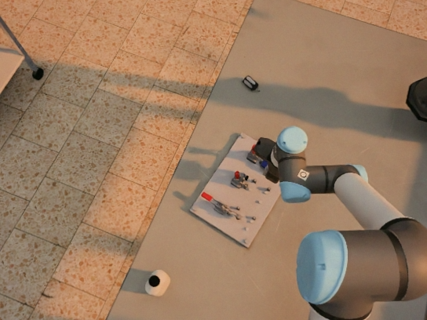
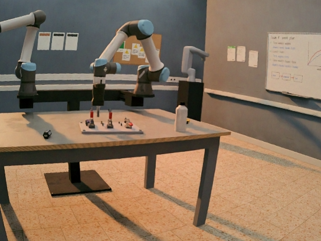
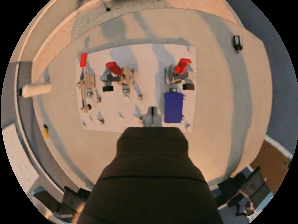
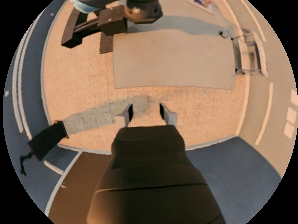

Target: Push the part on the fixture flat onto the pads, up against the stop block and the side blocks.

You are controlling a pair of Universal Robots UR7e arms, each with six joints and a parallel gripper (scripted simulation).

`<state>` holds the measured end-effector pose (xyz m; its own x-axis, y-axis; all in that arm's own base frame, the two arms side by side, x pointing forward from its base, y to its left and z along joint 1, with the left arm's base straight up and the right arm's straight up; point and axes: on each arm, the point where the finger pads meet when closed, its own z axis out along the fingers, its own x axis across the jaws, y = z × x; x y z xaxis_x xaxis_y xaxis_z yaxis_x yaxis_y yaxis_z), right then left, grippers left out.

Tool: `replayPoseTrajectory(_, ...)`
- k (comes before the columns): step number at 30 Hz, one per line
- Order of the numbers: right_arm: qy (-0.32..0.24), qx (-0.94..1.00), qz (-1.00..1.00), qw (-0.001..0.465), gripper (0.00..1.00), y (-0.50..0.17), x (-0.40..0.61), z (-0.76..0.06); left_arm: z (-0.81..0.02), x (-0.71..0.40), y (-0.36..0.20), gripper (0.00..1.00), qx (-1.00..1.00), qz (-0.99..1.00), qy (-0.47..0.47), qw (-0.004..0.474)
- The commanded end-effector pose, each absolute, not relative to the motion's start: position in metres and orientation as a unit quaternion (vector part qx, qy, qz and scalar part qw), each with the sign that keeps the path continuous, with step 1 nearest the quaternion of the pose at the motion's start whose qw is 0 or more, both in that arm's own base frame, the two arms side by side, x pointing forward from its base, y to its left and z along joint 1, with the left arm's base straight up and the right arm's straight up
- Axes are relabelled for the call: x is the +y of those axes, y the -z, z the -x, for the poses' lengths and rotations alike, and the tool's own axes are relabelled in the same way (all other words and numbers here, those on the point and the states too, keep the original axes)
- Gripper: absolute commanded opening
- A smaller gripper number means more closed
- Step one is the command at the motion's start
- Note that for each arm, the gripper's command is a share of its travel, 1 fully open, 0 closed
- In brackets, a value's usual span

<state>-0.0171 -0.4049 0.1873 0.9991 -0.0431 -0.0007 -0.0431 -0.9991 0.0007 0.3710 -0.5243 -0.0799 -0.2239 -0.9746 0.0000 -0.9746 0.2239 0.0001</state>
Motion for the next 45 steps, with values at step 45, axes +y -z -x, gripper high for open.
replayPoseTrajectory(45, 0.000, -0.022, -1.000, 0.000, 1.00, -0.187, -0.404, 0.018, -0.326, -0.541, 0.078, 0.00, -0.782, -0.623, -0.001, 0.001)
